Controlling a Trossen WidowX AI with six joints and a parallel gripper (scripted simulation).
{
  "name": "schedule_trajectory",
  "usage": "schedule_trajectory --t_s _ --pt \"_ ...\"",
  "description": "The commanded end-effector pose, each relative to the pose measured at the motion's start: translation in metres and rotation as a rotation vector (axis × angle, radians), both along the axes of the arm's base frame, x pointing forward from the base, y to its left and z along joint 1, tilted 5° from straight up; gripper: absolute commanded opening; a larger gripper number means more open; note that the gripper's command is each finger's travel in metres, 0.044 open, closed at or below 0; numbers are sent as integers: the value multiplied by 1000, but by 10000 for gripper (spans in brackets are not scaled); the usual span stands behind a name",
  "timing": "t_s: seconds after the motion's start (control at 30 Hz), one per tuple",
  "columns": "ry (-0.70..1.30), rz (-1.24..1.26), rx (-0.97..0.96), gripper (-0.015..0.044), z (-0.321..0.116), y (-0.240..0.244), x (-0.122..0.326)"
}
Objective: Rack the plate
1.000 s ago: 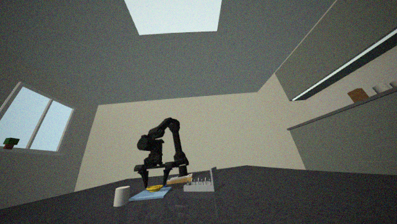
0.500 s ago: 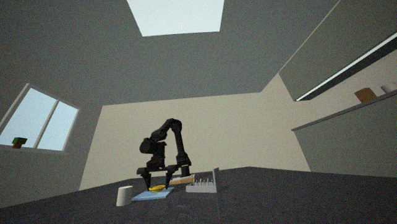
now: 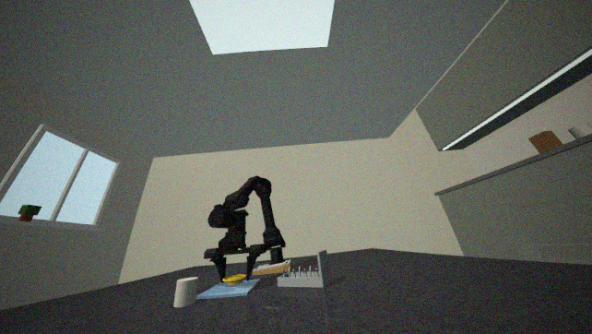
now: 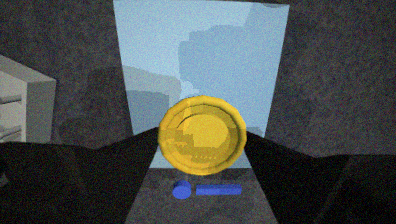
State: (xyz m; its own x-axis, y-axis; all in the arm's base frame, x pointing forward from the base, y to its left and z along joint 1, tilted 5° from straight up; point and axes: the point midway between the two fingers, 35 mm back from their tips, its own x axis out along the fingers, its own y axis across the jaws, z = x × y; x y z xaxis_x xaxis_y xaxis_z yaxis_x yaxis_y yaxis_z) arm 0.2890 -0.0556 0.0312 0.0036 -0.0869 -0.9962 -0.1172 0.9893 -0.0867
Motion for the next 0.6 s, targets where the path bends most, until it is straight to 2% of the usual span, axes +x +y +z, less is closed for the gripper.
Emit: schedule_trajectory --t_s 0.0,0.17,0.57 --pt "-12 2 -3 123 17 0 7" --pt "-12 2 -3 0 38 2 11" --pt "-15 0 -3 0 89 6 17"
